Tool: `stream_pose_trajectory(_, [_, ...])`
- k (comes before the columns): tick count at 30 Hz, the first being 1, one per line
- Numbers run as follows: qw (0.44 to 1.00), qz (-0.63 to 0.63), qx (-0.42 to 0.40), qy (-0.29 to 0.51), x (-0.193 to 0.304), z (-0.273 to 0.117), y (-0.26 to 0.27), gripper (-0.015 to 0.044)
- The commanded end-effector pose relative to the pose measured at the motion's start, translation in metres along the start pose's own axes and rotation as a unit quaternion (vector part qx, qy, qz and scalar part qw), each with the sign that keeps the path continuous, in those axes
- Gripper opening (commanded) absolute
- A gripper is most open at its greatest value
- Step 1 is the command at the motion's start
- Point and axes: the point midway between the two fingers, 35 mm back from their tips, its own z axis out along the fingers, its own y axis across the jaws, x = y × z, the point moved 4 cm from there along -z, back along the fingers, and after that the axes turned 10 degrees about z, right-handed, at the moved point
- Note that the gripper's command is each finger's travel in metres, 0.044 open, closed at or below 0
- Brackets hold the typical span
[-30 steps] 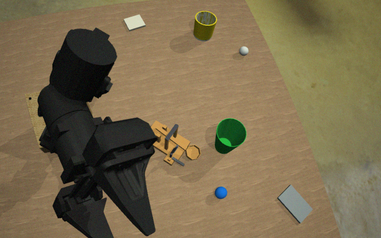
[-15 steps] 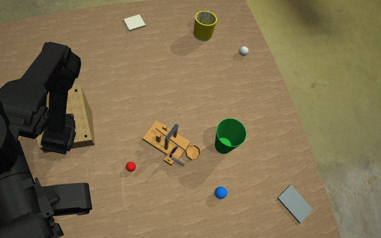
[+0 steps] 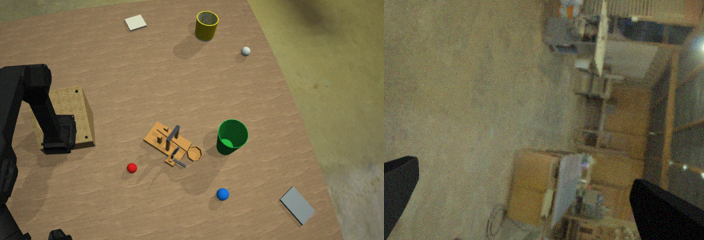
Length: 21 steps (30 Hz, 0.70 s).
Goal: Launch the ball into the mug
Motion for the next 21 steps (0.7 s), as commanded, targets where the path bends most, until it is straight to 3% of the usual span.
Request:
stream_pose_trajectory(1, [0.998, 0.034, -0.041, -0.012, 0.012, 0.019, 0.021, 0.044])
stream_pose_trajectory(21, [0.965, 0.109, -0.223, -0.082, 0.004, 0.089, 0.118, 0.044])
